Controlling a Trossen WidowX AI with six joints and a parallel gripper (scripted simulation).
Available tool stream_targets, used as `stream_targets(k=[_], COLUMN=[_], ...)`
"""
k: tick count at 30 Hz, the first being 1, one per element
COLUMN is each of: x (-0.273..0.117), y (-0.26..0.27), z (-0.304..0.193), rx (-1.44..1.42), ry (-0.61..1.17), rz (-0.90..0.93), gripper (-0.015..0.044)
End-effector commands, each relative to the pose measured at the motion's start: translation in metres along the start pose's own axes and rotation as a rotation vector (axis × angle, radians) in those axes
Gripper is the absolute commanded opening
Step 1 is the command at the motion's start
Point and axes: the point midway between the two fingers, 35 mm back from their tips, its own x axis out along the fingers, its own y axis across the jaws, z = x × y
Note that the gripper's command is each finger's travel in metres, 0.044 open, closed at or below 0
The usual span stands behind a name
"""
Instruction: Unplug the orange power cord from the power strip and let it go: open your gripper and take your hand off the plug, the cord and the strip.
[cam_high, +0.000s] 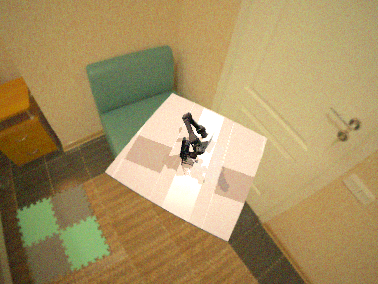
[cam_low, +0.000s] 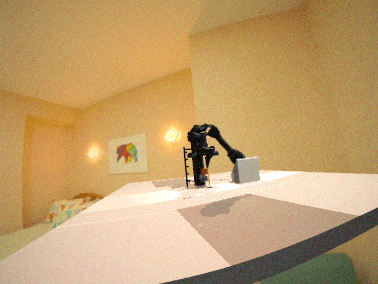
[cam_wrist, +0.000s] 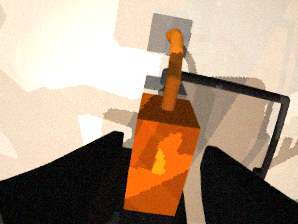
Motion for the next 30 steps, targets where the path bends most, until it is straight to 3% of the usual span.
stream_targets(k=[1,8,12,20,30], x=[0.004,0.011,0.009,0.009,0.008], y=[0.0,0.0,0.0,0.0,-0.002], z=[-0.001,-0.001,-0.001,-0.001,0.011], rx=[-0.004,-0.004,0.002,0.002,0.001], ry=[0.004,0.005,0.0,0.0,-0.002], rz=[-0.001,-0.001,-0.001,-0.001,-0.001], gripper=[0.016,0.016,0.0055,0.0002,0.0])
